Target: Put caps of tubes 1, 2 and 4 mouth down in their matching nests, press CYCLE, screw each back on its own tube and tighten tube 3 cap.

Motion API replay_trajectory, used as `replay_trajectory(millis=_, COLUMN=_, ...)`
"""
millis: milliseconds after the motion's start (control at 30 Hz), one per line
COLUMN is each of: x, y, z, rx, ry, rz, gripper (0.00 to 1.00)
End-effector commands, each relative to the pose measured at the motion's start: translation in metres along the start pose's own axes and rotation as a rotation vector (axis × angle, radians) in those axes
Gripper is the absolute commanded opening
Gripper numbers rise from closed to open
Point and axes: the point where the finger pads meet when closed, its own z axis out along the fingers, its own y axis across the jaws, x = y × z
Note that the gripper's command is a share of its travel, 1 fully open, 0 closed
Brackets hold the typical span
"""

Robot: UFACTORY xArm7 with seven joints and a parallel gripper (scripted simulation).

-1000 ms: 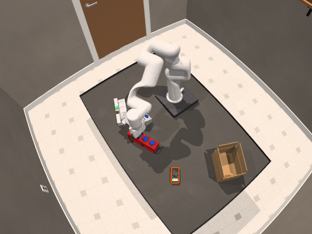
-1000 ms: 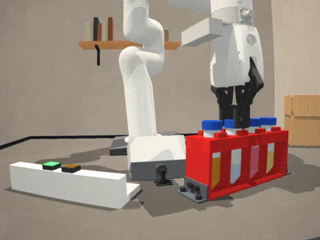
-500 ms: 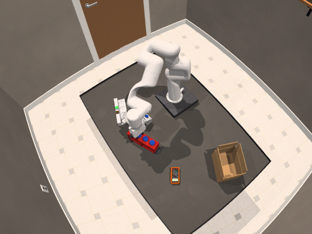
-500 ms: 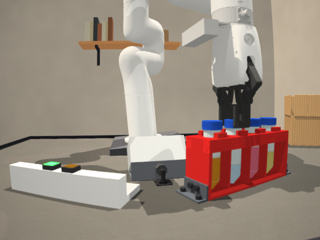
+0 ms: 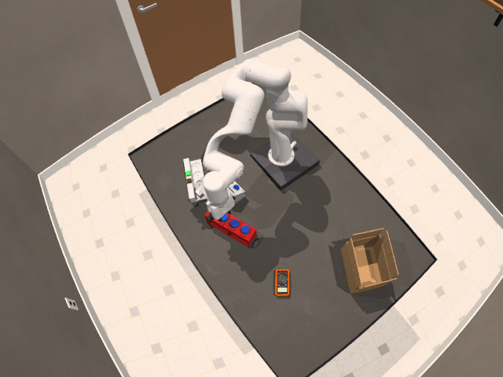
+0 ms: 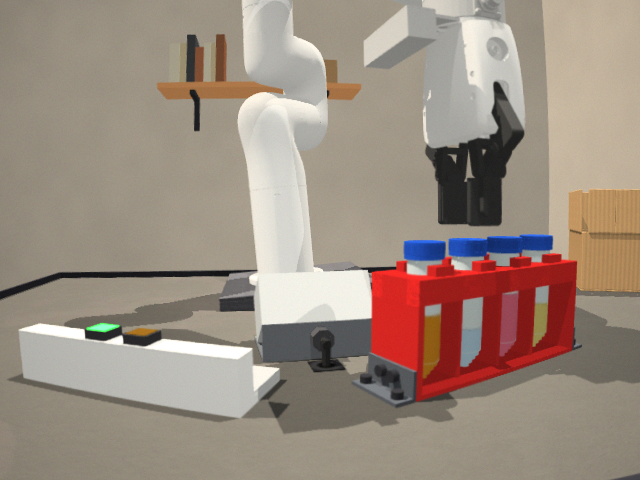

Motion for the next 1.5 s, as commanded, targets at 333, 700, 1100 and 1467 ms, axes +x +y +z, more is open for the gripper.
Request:
replay_trajectory(millis=333, x=0.016, y=0.018, z=-0.022, rx=0.003, ry=-0.001, rz=0.048, gripper=0.0)
replay_trajectory(millis=700, x=0.043, y=0.048, z=-0.022, rx=0.003, ry=0.0, rz=0.048, gripper=0.0)
replay_trajectory(millis=1100, x=0.076, y=0.085, z=-0.002, rx=0.002, ry=0.0, rz=0.048, gripper=0.0)
replay_trajectory(millis=1467, x=0.12, y=0.134, z=0.025, rx=0.002, ry=0.001, rz=0.048, gripper=0.0)
